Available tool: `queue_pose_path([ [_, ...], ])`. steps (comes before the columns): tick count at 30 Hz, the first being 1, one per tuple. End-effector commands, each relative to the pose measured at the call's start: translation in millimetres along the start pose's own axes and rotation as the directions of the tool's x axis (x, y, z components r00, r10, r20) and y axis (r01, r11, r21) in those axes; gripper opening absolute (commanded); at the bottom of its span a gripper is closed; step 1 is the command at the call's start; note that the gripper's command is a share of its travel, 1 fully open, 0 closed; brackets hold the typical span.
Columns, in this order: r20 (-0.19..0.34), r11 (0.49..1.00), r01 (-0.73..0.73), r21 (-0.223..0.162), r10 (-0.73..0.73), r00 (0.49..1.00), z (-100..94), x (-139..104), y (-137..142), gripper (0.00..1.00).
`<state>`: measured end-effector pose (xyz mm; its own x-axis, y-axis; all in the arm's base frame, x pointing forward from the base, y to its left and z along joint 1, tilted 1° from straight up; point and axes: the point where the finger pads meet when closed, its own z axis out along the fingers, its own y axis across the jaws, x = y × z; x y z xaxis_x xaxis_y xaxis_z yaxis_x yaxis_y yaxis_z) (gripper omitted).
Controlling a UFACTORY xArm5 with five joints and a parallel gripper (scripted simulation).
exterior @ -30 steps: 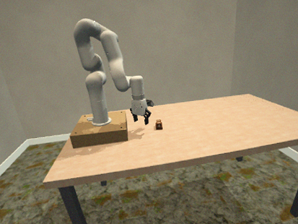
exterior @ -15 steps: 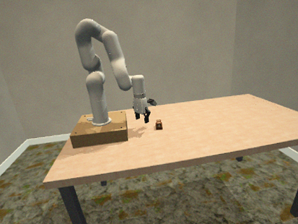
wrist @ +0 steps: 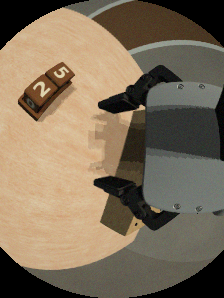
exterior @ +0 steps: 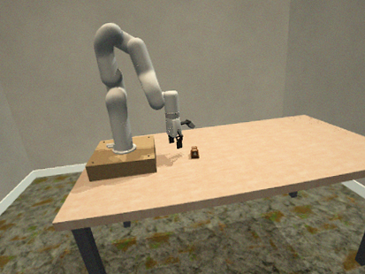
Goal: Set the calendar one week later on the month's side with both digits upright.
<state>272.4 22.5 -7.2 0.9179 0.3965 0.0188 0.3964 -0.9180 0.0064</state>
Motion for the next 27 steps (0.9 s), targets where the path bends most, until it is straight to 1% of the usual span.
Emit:
queue_pose_path([
  [1, -0.002, 1.0, -0.025, 0.001, 0.025, 1.0, -0.3, 10, -10, 1.0],
  [4, -0.002, 0.997, -0.072, 0.001, 0.072, 0.997, -0.3, 12, -11, 1.0],
  [8, -0.002, 0.98, -0.197, 0.001, 0.197, 0.98, -0.3, 17, -16, 1.0],
  [10, -0.001, 0.98, -0.197, 0.002, 0.197, 0.98, -0.1, 26, -27, 1.0],
  [16, -0.001, 0.978, -0.207, 0.003, 0.207, 0.978, -0.1, 28, -30, 1.0],
  [18, -0.001, 0.967, -0.253, 0.003, 0.253, 0.967, -0.1, 30, -31, 1.0],
  [21, -0.001, 0.934, -0.357, 0.003, 0.357, 0.934, -0.1, 33, -34, 1.0],
  [24, 0.0, 0.931, -0.364, 0.004, 0.364, 0.931, 0.0, 45, -49, 1.0],
  [27, 0.0, 0.931, -0.364, 0.004, 0.364, 0.931, 0.3, 46, -49, 1.0],
])
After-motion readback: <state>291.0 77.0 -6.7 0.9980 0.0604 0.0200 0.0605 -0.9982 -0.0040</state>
